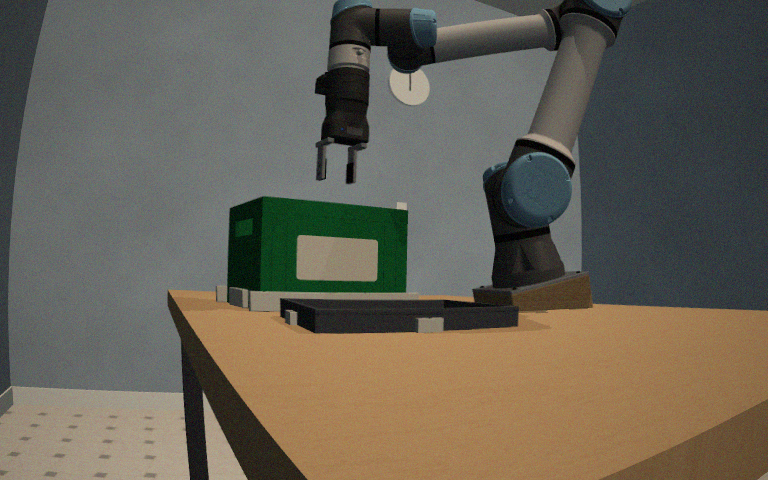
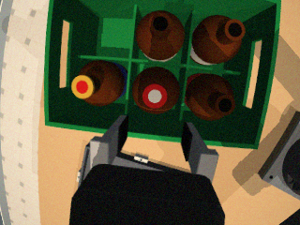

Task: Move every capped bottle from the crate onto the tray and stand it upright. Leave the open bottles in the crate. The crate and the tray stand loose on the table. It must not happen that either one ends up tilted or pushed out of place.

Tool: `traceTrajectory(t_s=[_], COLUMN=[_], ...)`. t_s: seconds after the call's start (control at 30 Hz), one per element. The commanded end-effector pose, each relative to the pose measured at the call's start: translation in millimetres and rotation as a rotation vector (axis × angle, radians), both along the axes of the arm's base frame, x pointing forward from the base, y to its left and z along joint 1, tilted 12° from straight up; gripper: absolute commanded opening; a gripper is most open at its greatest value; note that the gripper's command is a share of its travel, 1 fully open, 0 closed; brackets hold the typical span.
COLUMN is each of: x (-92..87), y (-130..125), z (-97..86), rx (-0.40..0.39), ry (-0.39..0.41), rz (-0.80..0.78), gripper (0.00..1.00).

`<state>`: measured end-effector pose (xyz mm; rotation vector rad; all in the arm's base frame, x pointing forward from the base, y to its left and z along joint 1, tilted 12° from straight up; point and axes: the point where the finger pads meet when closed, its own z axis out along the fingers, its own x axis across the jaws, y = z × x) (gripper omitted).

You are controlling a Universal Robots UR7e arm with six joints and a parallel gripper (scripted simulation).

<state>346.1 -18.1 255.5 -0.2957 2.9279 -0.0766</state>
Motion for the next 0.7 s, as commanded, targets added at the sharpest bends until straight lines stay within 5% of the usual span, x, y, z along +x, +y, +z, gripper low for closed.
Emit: traceTrajectory(t_s=[0.0,0.67], x=[0.2,5.6], y=[0,-12], z=[0.4,-2.5], rx=[0.000,-0.021], ry=[-0.001,0.002], rz=[0.000,0.100], gripper=[1.00,1.00])
